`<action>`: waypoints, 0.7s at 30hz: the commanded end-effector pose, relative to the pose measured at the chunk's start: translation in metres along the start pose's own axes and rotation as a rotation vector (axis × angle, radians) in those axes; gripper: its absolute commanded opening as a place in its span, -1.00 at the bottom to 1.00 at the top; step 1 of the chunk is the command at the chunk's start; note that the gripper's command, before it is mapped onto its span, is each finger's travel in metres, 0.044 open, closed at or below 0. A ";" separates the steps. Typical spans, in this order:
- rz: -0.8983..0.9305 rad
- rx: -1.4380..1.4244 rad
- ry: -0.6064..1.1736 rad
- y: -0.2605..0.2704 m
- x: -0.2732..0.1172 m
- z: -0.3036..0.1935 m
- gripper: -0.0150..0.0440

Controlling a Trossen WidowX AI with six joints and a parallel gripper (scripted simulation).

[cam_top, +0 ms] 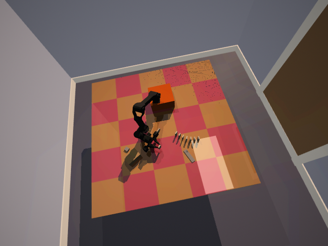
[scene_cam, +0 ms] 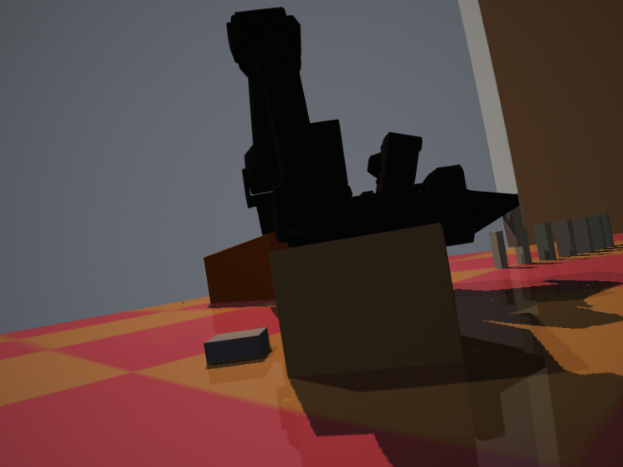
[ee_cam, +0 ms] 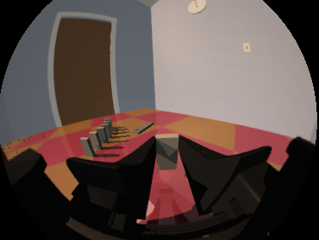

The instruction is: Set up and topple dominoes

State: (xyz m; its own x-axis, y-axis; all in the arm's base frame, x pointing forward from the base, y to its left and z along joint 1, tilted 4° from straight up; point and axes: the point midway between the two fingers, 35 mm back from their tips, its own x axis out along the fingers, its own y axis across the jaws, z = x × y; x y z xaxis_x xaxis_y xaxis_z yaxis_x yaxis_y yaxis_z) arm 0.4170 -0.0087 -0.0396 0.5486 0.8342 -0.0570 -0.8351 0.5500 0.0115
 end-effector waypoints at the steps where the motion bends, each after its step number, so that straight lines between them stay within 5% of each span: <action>1: 0.004 -0.012 -0.002 0.001 0.000 -0.015 -0.13; 16: 0.004 -0.013 -0.002 0.004 0.000 -0.029 -0.13; 21: 0.004 -0.013 -0.002 0.004 0.000 -0.029 0.32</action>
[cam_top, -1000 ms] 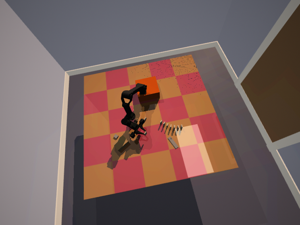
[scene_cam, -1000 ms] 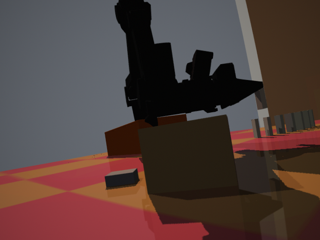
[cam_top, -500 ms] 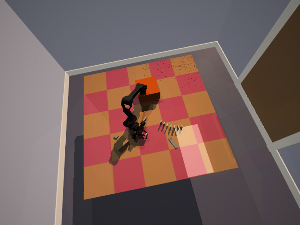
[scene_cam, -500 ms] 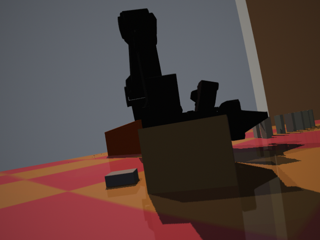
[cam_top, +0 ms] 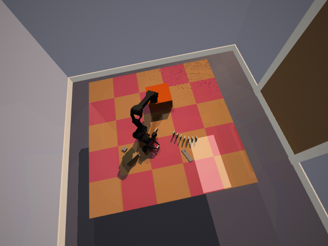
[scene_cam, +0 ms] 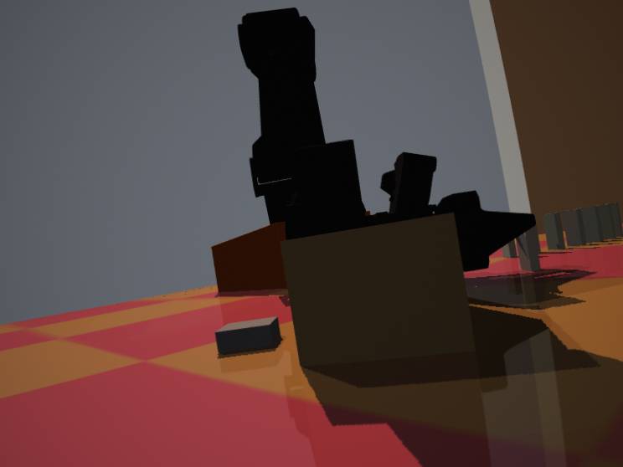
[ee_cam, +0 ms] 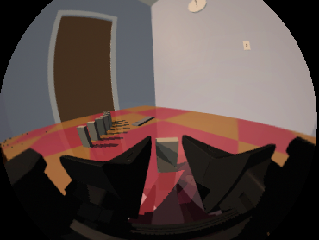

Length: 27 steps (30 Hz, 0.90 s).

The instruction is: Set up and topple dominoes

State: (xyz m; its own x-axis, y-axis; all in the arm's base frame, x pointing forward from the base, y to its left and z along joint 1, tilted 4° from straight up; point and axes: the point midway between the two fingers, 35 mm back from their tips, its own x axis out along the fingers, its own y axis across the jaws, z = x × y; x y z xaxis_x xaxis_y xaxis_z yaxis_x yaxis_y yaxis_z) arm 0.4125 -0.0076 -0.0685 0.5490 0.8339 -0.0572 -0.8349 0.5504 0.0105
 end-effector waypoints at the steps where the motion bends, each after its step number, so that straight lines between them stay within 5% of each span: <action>1: 0.004 -0.012 -0.002 0.000 0.000 0.000 0.41; 8: 0.004 -0.012 -0.002 0.000 0.000 0.000 1.00; 16: 0.000 -0.002 -0.001 -0.001 0.000 0.048 1.00; 27: -0.046 0.045 0.041 -0.018 0.012 0.048 1.00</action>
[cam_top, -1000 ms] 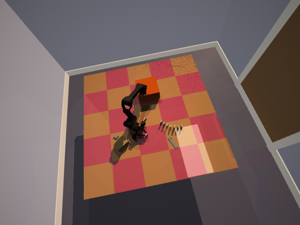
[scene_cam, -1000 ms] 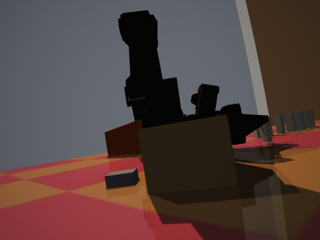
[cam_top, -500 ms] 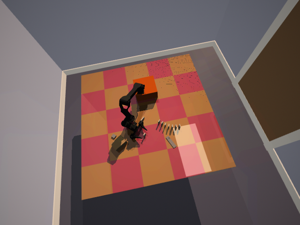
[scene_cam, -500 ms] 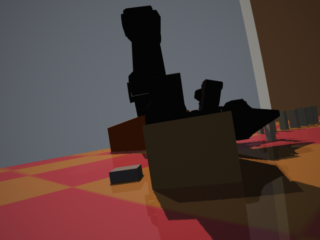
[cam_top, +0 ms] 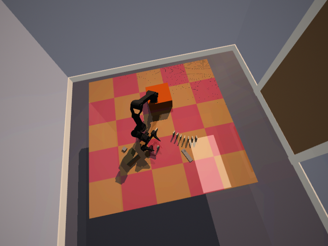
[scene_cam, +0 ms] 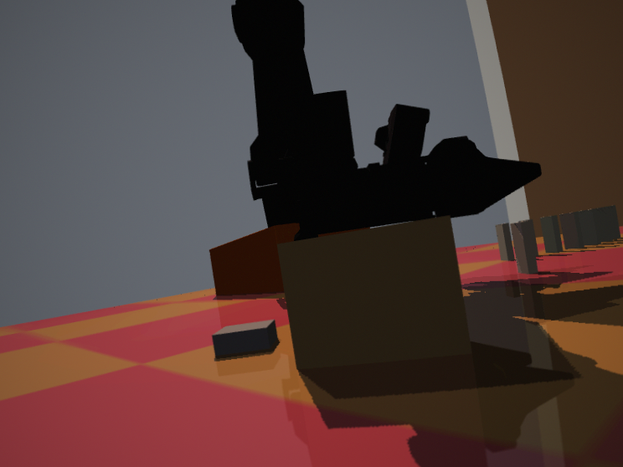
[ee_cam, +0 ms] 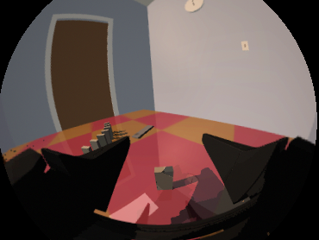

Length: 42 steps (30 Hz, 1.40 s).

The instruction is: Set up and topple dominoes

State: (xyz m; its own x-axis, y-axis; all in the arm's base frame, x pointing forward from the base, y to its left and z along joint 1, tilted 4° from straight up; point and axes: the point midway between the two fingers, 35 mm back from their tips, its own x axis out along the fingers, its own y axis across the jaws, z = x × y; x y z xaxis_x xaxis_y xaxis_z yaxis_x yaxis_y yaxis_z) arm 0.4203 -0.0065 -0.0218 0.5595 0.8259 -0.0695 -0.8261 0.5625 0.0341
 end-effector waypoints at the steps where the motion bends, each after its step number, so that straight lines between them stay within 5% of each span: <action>1: -0.062 0.048 0.061 -0.023 0.018 0.000 1.00; 9: -0.233 0.179 0.457 -0.068 0.069 -0.013 1.00; 18: -0.275 0.076 0.819 -0.070 0.081 -0.001 1.00; 32: -0.150 -0.039 1.316 -0.029 0.056 0.030 1.00; 42: -0.036 -0.029 1.501 0.001 0.034 0.044 1.00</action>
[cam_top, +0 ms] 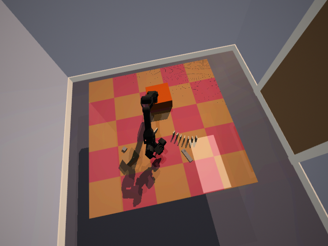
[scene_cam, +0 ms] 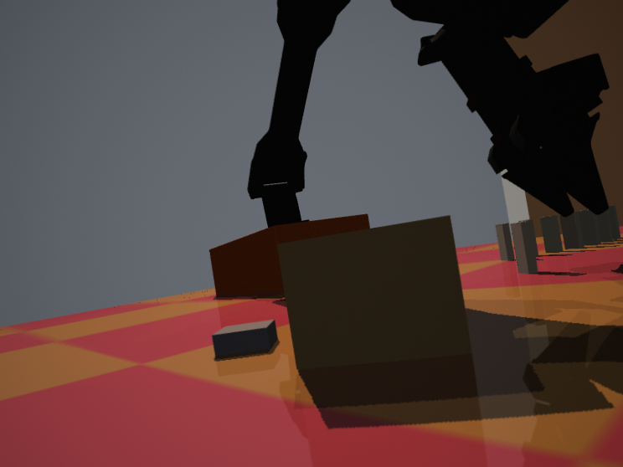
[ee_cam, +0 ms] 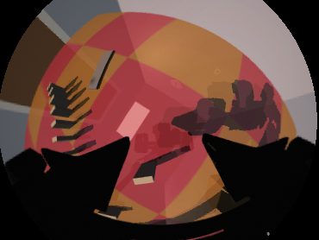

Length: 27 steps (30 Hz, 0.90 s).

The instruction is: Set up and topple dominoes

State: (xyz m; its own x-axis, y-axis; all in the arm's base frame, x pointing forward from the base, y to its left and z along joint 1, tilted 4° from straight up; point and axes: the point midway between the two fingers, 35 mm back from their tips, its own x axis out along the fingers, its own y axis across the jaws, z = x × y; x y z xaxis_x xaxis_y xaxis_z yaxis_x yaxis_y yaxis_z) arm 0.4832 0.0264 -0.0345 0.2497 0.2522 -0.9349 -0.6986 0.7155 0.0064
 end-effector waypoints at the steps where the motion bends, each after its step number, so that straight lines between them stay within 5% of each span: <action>1: 0.029 -0.205 0.383 0.030 -0.065 -0.012 1.00; 16: 0.034 -0.212 0.398 0.032 -0.066 -0.013 1.00; 22: 0.034 -0.214 0.398 0.031 -0.014 -0.035 1.00; 27: 0.034 -0.212 0.398 0.031 -0.008 -0.038 1.00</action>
State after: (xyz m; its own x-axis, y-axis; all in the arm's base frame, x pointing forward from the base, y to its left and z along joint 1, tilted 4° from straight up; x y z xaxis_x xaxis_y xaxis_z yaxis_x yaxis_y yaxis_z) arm 0.4350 0.0231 -0.0329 -0.0242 -0.0213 -0.9995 -0.8310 0.5563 0.0083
